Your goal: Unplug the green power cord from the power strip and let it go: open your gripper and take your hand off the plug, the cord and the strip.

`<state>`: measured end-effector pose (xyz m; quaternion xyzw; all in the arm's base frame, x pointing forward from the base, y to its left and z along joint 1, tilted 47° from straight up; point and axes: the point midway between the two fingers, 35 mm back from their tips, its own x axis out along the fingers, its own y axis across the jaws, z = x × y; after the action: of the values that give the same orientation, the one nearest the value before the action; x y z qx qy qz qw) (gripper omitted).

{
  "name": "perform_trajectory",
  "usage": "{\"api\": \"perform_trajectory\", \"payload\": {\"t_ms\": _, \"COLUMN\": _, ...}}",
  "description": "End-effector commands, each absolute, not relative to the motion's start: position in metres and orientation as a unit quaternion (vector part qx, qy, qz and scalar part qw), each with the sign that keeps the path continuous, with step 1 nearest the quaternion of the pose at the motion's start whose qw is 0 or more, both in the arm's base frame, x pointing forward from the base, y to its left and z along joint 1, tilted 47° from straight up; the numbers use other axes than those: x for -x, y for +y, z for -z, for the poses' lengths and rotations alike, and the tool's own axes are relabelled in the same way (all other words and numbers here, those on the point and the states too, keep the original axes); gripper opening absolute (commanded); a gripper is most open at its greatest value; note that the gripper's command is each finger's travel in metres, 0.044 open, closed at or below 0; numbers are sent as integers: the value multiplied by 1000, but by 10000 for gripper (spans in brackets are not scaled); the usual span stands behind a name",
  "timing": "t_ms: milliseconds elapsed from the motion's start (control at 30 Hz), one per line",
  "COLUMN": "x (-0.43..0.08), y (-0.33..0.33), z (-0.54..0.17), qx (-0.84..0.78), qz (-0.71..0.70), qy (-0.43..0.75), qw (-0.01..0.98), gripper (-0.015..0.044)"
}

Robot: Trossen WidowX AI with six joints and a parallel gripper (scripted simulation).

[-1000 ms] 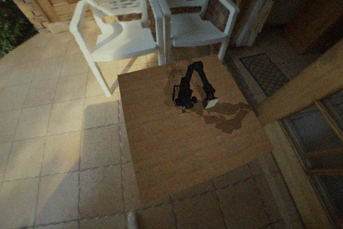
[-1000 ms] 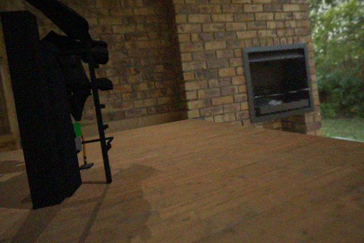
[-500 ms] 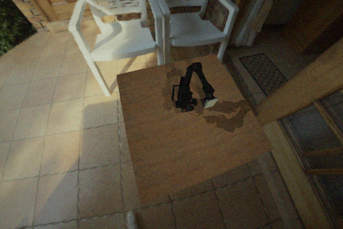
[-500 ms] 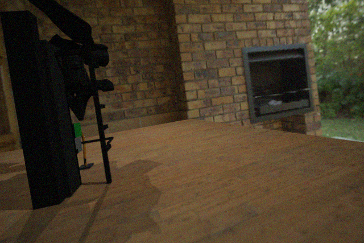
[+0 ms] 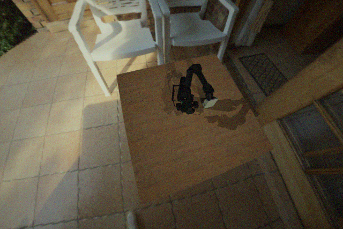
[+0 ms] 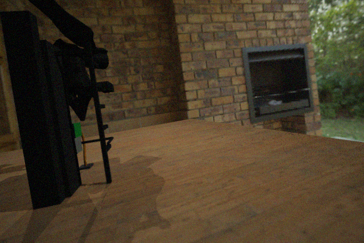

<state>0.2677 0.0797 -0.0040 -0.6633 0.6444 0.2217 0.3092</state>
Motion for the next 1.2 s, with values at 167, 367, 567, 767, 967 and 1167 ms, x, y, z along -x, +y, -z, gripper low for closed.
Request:
{"api": "perform_trajectory", "payload": {"t_ms": 167, "x": -272, "y": 89, "z": 15, "qx": 662, "qz": -222, "qy": 646, "qw": 309, "gripper": 0}}
{"api": "perform_trajectory", "payload": {"t_ms": 367, "x": -273, "y": 91, "z": 14, "qx": 662, "qz": -222, "qy": 646, "qw": 309, "gripper": 0}}
{"api": "perform_trajectory", "payload": {"t_ms": 567, "x": -272, "y": 91, "z": 15, "qx": 662, "qz": -222, "qy": 646, "qw": 309, "gripper": 0}}
{"api": "perform_trajectory", "payload": {"t_ms": 767, "x": -271, "y": 91, "z": 15, "qx": 662, "qz": -222, "qy": 646, "qw": 309, "gripper": 0}}
{"api": "perform_trajectory", "payload": {"t_ms": 967, "x": -272, "y": 91, "z": 14, "qx": 662, "qz": -222, "qy": 646, "qw": 309, "gripper": 0}}
{"api": "perform_trajectory", "payload": {"t_ms": 1167, "x": -272, "y": 91, "z": 14, "qx": 662, "qz": -222, "qy": 646, "qw": 309, "gripper": 0}}
